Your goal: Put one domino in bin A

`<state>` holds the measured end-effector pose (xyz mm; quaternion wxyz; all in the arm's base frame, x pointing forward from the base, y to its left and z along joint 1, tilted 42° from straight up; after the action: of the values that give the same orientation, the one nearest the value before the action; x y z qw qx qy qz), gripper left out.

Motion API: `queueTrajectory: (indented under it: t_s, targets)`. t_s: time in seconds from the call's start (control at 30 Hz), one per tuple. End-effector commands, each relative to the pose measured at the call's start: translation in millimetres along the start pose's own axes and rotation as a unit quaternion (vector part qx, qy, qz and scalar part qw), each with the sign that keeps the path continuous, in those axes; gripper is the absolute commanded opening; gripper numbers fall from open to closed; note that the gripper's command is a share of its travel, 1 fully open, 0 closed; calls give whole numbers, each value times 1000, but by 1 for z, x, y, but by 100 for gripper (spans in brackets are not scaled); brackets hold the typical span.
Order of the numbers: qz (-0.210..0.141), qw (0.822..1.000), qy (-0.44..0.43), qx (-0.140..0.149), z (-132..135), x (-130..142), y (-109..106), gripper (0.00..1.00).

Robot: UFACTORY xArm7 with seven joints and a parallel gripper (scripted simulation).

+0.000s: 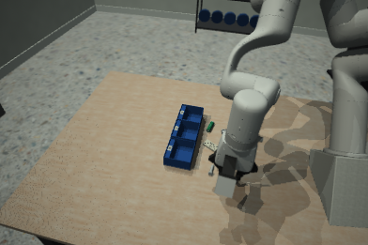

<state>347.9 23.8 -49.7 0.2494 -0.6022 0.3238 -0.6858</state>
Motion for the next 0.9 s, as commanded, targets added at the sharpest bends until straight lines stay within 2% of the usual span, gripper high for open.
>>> queueTrajectory:
  t_s: [0.0,0.2,0.63,0.67,0.87]
  targets:
    - [1,1000,0,1,1,-1,2,41]
    - [1,1000,0,1,0,-1,10,41]
    - [1,1000,0,1,0,-1,10,41]
    - [1,1000,0,1,0,-1,10,0]
    - [1,1000,0,1,0,-1,10,0]
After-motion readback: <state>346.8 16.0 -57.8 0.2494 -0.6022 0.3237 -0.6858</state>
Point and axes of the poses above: the point where the finger pads meet when closed, its own y axis out along the fingers, its own z axis across the jaws, x = y × z, the point moved 5 cm from there along -y, back along the fingers, and after that the axes turned 5 degrees about -y, right-handed, at the moved point
